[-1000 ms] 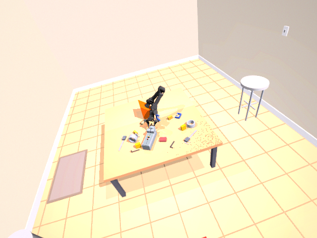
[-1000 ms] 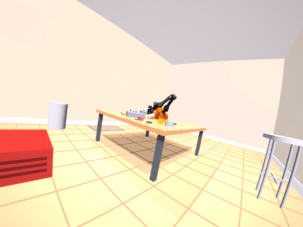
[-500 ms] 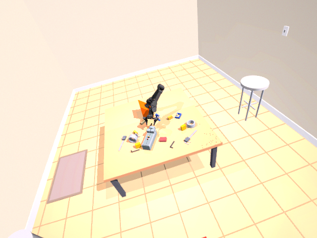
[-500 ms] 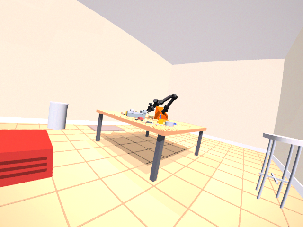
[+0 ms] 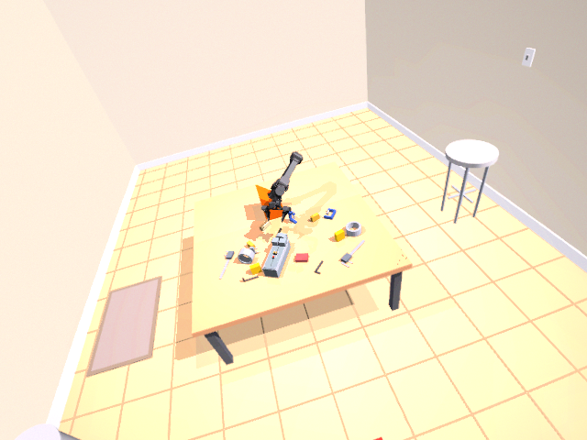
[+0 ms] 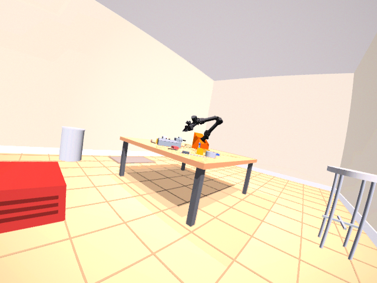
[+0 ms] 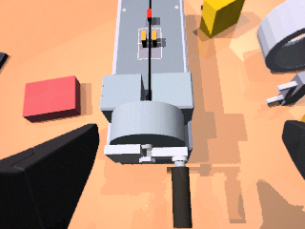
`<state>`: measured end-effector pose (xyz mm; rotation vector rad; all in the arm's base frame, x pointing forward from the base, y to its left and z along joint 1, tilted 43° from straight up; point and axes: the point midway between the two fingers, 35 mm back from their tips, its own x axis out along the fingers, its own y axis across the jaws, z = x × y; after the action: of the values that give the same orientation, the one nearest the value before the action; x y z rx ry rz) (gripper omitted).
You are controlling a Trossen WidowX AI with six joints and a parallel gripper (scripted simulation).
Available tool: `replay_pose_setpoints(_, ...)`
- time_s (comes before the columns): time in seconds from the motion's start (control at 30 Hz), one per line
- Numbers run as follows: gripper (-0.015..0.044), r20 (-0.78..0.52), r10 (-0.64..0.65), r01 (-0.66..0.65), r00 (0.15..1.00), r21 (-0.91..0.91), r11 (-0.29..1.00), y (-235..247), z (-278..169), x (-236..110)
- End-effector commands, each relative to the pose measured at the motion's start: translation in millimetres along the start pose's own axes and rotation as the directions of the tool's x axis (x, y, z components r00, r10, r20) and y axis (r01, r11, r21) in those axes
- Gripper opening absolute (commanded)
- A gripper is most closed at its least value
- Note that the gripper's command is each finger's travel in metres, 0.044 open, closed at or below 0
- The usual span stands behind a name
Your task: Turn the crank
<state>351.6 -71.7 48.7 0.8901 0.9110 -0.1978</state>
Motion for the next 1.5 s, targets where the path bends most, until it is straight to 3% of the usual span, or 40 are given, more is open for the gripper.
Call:
replay_pose_setpoints(0.0, 0.0440, -0.019, 0.010, -0.010, 1.000, -0.017, 1.000, 1, 5, 0)
replay_pose_setpoints(0.87, 0.0440, -0.066, 0.195, -0.206, 0.979, -0.298, 0.932, -2, 99, 94)
replay_pose_setpoints(1.17, 0.0440, -0.067, 0.198, -0.209, 0.978, -0.299, 0.931, -2, 60, 133)
replay_pose_setpoints(1.47, 0.0440, -0.067, 0.198, -0.209, 0.978, -0.299, 0.931, -2, 59, 134)
